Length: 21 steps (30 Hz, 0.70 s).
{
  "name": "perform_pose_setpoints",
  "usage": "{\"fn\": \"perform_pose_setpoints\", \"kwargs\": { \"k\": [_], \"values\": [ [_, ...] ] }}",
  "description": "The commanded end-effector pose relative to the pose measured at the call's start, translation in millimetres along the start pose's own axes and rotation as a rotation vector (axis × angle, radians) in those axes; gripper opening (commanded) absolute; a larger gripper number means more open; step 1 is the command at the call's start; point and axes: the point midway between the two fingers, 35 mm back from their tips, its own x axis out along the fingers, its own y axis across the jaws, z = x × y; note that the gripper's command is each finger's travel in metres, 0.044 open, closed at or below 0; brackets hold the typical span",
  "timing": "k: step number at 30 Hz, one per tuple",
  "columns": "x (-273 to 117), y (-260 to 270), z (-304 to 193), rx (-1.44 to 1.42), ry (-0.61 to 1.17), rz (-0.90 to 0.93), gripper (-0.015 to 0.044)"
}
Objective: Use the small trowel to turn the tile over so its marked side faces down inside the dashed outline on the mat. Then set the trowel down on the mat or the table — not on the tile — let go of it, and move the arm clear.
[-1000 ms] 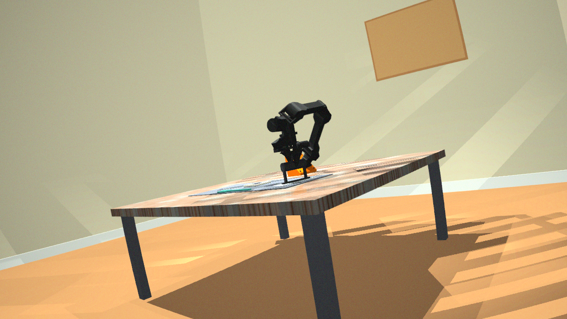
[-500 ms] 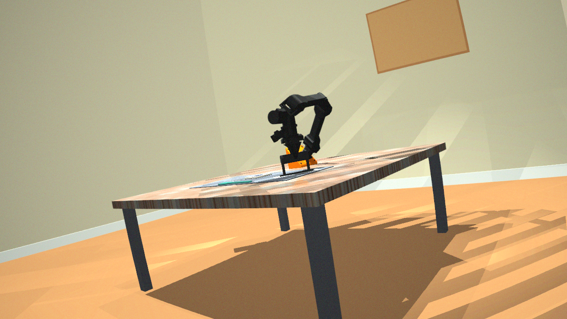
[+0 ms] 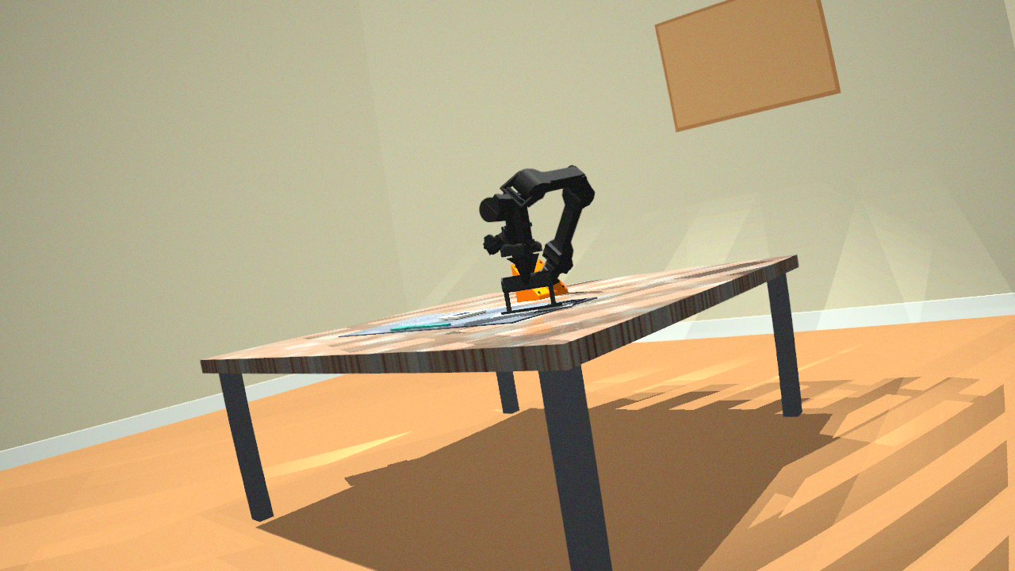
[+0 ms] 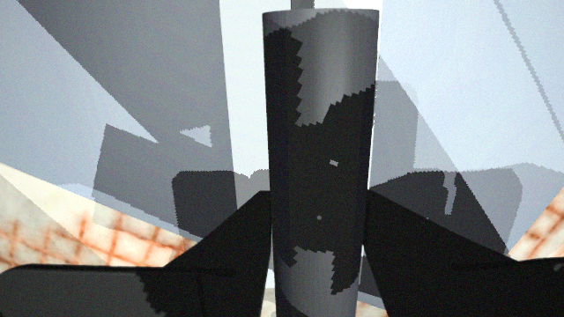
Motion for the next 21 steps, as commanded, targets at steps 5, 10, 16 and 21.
{"fn": "perform_pose_setpoints", "kwargs": {
  "k": [5, 10, 16, 21],
  "values": [
    [0.4, -0.3, -0.7, 0.235, 0.002, -0.002, 0.0130],
    [0.4, -0.3, -0.7, 0.240, 0.002, -0.002, 0.0130],
    [0.4, -0.3, -0.7, 0.240, 0.002, -0.002, 0.0261],
    [0.4, -0.3, -0.7, 0.240, 0.002, -0.002, 0.0270]
  ]
}}
